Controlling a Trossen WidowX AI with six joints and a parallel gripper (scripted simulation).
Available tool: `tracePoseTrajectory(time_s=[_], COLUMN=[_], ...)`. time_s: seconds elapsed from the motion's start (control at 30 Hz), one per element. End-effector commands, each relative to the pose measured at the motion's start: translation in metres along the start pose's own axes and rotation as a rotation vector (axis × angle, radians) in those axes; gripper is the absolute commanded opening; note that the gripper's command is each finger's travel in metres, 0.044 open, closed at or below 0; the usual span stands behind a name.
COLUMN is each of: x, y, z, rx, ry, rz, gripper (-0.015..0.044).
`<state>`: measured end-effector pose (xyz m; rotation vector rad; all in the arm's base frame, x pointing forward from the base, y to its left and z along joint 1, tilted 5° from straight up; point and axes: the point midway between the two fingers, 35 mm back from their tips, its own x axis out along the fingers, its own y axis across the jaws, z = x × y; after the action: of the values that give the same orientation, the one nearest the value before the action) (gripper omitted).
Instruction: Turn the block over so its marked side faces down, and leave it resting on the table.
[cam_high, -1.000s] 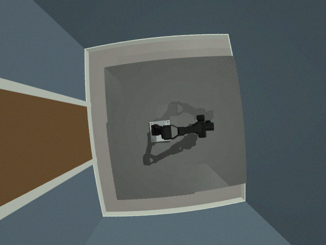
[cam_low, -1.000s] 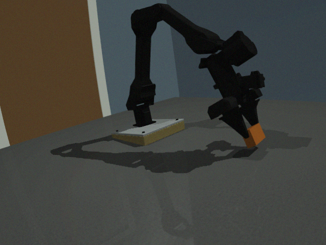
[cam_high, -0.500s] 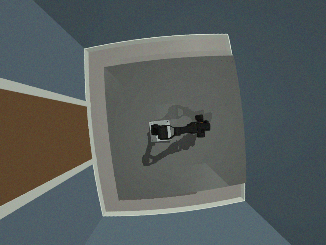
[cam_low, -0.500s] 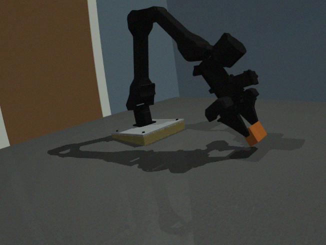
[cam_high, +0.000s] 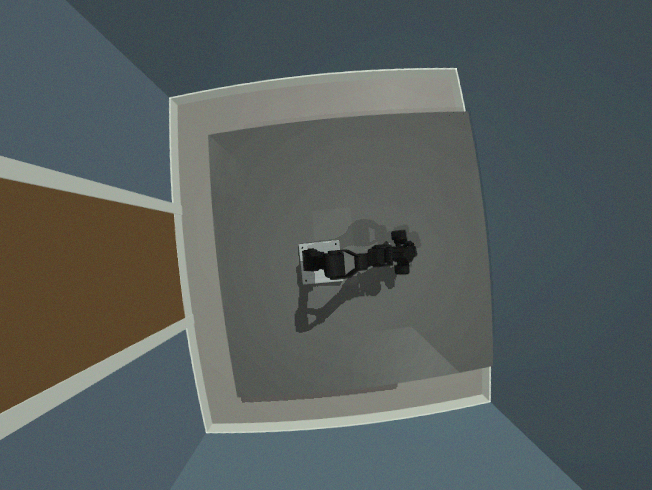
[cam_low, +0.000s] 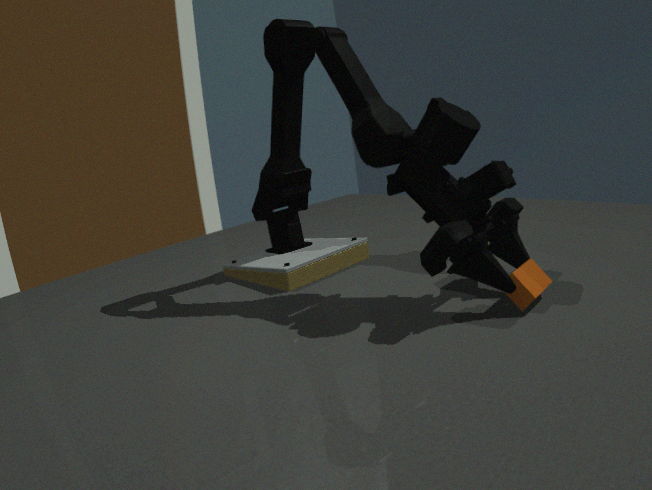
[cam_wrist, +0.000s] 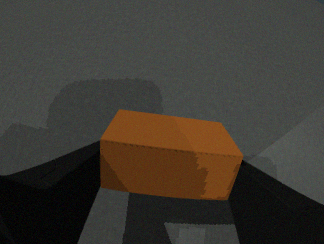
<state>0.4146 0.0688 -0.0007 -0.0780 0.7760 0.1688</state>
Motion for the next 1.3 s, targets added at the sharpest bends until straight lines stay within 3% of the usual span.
tracePoseTrajectory(time_s=[0.0, 0.67, 1.27], x=[0.005, -0.008, -0.012], y=[0.001, 0.001, 0.001], z=[-0.008, -0.024, -0.022], rx=[-0.002, -0.003, -0.003], ry=[-0.038, -0.327, -0.358], rz=[0.007, 0.007, 0.007], gripper=[0.0, 0.0, 0.0])
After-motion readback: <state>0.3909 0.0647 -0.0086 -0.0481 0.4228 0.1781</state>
